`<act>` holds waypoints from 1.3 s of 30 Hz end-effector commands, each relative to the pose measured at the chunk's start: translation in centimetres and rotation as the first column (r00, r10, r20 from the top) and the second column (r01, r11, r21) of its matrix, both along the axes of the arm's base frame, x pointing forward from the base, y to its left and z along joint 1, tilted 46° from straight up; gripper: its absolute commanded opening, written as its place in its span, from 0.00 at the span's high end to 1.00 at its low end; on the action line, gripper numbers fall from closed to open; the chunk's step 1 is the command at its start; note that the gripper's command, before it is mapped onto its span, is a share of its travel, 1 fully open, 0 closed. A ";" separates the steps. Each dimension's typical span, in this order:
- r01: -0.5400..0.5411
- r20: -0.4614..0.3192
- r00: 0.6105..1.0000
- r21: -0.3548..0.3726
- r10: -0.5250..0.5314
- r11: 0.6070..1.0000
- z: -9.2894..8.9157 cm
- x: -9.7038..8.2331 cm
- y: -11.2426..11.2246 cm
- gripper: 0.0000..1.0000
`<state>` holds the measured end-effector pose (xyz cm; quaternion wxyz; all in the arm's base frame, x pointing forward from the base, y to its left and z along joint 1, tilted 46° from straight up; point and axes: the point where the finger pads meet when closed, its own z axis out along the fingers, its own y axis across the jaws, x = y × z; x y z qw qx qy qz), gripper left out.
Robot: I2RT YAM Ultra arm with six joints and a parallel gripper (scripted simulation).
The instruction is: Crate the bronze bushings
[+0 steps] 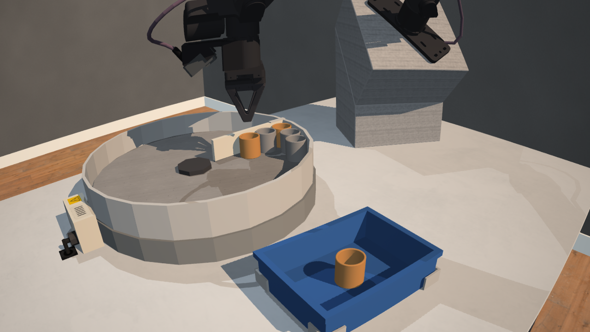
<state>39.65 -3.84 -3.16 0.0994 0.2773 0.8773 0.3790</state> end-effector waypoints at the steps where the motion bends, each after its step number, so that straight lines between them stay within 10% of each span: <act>1: 0.012 0.004 1.000 0.001 -0.012 1.000 0.6 -0.5 -0.2 0.85; 39: 0.012 0.021 1.000 -0.007 -0.012 1.000 0.6 -0.3 -0.4 0.85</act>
